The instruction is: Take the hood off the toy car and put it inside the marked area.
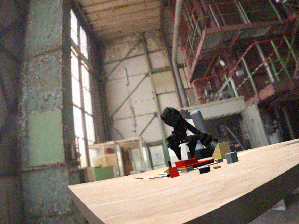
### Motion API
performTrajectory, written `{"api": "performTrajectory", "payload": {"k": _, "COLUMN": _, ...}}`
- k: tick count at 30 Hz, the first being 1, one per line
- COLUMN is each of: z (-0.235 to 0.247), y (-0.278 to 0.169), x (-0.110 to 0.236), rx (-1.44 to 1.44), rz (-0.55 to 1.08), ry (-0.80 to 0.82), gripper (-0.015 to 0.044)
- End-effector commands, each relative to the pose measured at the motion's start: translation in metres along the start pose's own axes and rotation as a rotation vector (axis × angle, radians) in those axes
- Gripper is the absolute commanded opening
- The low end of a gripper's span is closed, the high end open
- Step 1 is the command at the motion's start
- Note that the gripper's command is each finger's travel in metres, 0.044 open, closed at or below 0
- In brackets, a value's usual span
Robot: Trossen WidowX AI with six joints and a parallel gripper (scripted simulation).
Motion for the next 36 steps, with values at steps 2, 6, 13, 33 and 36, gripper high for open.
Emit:
{"api": "performTrajectory", "payload": {"k": 2, "z": -0.001, "y": 0.001, "x": -0.002, "rx": 0.003, "rz": -0.004, "ry": -0.002, "gripper": 0.0440}}
{"api": "performTrajectory", "payload": {"k": 6, "z": -0.001, "y": 0.001, "x": -0.004, "rx": 0.003, "rz": -0.004, "ry": -0.002, "gripper": 0.0440}}
{"api": "performTrajectory", "payload": {"k": 13, "z": -0.001, "y": 0.001, "x": -0.007, "rx": 0.003, "rz": -0.005, "ry": -0.002, "gripper": 0.0440}}
{"api": "performTrajectory", "payload": {"k": 33, "z": -0.001, "y": 0.000, "x": -0.017, "rx": 0.002, "rz": -0.005, "ry": -0.003, "gripper": 0.0440}}
{"api": "performTrajectory", "payload": {"k": 36, "z": -0.001, "y": 0.000, "x": -0.019, "rx": 0.002, "rz": -0.005, "ry": -0.003, "gripper": 0.0440}}
Point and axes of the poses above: the point midway between the two fingers, 35 mm back from their tips, its own x axis back along the fingers, its own z axis across the jaws, y = z × x, the point moved 1 cm from there along x, back along the fingers, and after that the axes turned 12 degrees about -x, right-handed, at the moved point
